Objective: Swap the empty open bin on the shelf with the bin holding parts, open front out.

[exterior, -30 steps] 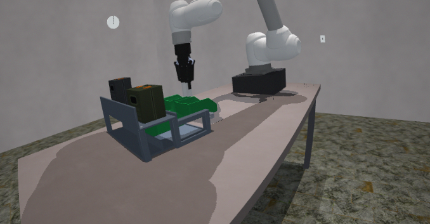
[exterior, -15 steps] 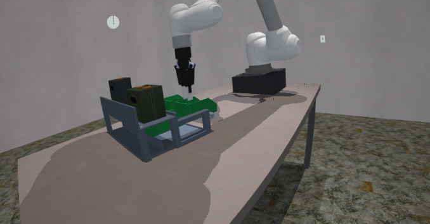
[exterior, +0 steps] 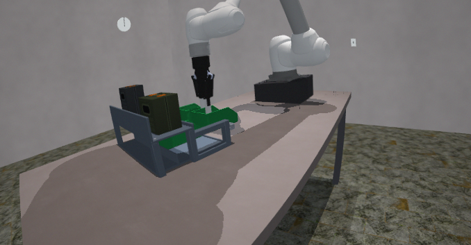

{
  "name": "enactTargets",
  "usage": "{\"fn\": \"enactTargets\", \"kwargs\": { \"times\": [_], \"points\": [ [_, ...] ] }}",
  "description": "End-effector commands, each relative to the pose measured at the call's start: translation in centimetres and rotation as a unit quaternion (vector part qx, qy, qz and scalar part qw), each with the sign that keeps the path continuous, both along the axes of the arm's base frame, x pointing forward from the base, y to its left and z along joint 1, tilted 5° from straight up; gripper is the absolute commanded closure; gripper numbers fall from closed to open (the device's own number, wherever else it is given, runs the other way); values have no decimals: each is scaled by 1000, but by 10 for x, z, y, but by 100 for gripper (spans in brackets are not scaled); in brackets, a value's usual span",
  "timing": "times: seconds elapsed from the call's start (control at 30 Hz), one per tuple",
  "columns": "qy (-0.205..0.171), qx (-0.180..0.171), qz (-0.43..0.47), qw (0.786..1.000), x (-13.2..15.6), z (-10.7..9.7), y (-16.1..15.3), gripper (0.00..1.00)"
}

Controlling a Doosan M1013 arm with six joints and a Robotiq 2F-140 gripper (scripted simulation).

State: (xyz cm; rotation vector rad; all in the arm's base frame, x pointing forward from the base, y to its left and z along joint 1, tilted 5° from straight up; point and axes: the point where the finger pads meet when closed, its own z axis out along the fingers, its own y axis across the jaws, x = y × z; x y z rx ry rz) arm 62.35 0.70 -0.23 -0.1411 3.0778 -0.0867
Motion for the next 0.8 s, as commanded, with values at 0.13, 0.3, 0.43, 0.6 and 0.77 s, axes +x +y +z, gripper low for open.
{"fn": "enactTargets", "kwargs": {
  "times": [0.13,0.3,0.43,0.6,0.77],
  "points": [
    [-1,-1,-2,1000,0,-6,-3,76],
    [-1,-1,-2,1000,0,-7,-3,76],
    [-1,-1,-2,1000,0,-7,-3,76],
    [-1,-1,-2,1000,0,-7,-3,76],
    [-1,-1,-2,1000,0,-7,-3,90]
  ]
}}
